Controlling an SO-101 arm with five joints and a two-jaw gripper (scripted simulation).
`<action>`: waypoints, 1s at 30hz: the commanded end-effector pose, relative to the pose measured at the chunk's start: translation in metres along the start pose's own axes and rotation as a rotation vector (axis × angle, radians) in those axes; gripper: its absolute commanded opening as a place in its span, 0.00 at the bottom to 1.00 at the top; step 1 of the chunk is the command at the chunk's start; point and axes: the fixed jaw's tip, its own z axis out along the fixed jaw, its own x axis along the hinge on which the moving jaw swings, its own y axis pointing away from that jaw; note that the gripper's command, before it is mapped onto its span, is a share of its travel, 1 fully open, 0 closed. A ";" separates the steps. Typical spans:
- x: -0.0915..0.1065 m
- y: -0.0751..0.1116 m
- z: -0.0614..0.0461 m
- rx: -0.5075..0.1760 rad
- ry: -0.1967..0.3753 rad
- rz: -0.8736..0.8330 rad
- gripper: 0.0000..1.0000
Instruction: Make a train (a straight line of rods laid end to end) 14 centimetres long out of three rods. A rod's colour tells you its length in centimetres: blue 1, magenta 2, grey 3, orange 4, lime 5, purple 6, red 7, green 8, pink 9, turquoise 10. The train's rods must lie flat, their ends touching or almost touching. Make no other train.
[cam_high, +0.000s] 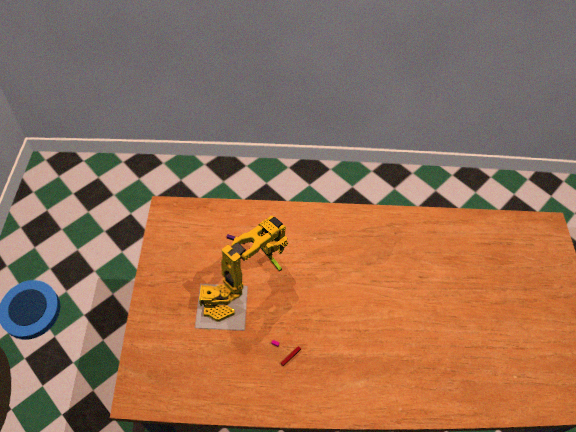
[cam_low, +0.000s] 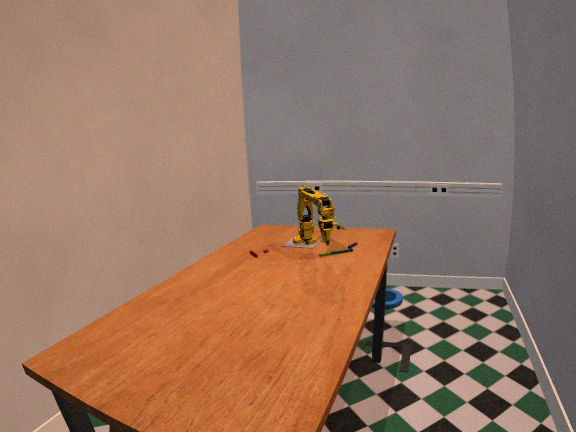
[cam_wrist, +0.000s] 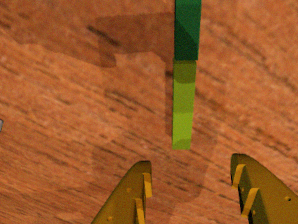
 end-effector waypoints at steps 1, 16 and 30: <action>-0.002 -0.001 -0.005 0.021 -0.004 -0.003 0.17; -0.002 -0.001 -0.005 0.021 -0.005 0.000 0.17; 0.014 0.000 -0.014 0.053 -0.015 0.229 0.17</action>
